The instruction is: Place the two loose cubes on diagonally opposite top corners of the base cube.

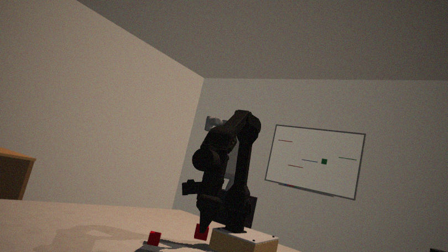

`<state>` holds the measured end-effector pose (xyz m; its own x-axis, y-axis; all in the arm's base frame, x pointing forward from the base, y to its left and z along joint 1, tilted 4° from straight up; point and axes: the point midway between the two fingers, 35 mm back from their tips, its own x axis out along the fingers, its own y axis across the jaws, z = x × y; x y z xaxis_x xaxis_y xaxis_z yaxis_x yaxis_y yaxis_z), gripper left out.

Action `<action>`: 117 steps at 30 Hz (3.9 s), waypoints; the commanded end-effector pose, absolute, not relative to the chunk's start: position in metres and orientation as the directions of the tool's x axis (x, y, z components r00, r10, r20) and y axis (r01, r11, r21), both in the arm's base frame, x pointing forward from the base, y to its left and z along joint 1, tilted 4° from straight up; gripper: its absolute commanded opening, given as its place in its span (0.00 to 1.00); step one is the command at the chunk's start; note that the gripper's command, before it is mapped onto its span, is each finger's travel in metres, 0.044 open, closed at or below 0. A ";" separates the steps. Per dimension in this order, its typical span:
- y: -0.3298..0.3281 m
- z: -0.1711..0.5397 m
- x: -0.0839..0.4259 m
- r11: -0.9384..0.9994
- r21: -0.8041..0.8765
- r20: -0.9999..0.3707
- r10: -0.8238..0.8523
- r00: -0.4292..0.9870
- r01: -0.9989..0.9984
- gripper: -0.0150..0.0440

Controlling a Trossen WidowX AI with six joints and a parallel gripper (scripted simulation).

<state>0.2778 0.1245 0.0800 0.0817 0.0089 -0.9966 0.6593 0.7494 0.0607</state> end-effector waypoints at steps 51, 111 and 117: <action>0.144 0.041 0.260 0.775 0.061 -0.996 0.008 0.087 0.629 0.43; 0.055 0.088 0.284 0.998 0.004 -0.997 -0.001 0.080 0.057 0.70; 0.023 0.094 0.287 0.988 -0.017 -0.997 -0.004 0.081 -0.154 0.70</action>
